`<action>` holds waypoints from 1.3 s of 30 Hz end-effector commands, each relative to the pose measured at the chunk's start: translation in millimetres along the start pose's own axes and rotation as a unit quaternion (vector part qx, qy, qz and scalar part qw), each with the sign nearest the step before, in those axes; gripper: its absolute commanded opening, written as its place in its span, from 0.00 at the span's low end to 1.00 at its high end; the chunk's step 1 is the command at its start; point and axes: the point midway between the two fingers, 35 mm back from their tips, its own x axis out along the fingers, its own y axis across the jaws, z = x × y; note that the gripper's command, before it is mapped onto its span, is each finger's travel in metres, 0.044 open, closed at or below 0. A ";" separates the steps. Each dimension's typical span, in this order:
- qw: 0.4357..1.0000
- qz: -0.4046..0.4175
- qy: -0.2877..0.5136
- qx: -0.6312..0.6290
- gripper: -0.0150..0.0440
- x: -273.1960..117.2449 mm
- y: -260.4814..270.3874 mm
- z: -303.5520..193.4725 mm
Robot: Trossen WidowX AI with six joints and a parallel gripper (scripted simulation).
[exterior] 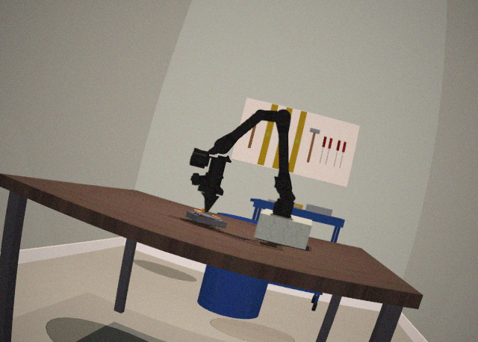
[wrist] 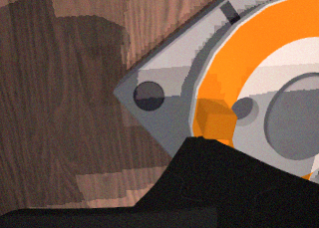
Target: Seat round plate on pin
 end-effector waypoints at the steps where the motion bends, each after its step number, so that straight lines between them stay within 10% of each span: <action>1: 1.000 0.001 -0.004 0.002 0.25 -1.8 0.5 7.1; 39: 1.000 0.001 -0.006 0.002 0.25 -15.5 -10.8 37.1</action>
